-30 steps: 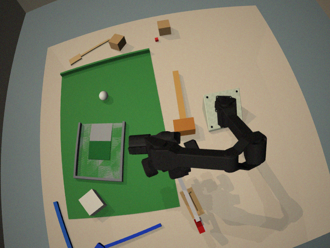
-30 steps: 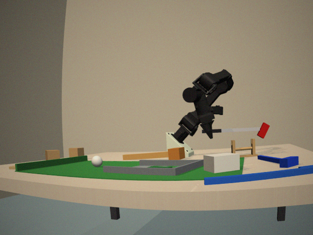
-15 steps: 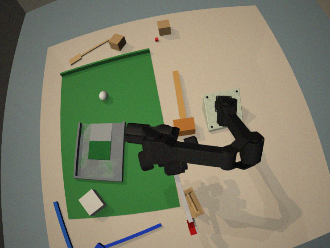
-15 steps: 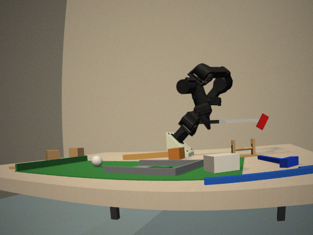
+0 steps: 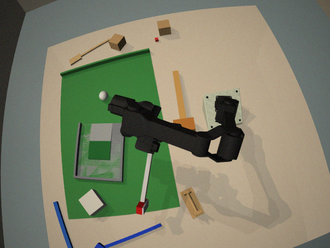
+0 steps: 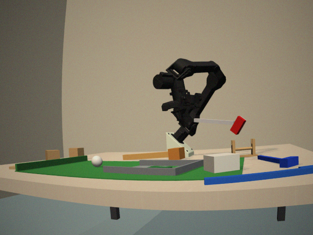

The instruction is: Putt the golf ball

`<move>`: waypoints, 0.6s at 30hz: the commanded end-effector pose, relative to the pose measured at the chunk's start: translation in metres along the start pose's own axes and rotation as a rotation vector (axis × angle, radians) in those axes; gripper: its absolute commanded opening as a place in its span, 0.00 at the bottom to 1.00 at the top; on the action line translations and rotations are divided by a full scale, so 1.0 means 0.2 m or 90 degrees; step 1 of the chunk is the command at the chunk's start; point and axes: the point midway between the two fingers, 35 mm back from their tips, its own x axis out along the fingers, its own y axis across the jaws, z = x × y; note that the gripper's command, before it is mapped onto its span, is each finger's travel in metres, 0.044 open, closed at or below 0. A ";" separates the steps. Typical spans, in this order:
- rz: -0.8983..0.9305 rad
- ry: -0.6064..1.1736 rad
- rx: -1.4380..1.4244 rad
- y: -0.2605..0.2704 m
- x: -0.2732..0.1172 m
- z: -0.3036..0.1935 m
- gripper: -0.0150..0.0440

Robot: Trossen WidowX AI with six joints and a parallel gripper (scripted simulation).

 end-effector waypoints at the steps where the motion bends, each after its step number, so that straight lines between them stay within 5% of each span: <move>1: -0.014 0.007 0.065 -0.07 -0.04 -0.08 0.25; 18: -0.054 0.039 0.400 -0.33 -0.18 -0.58 0.25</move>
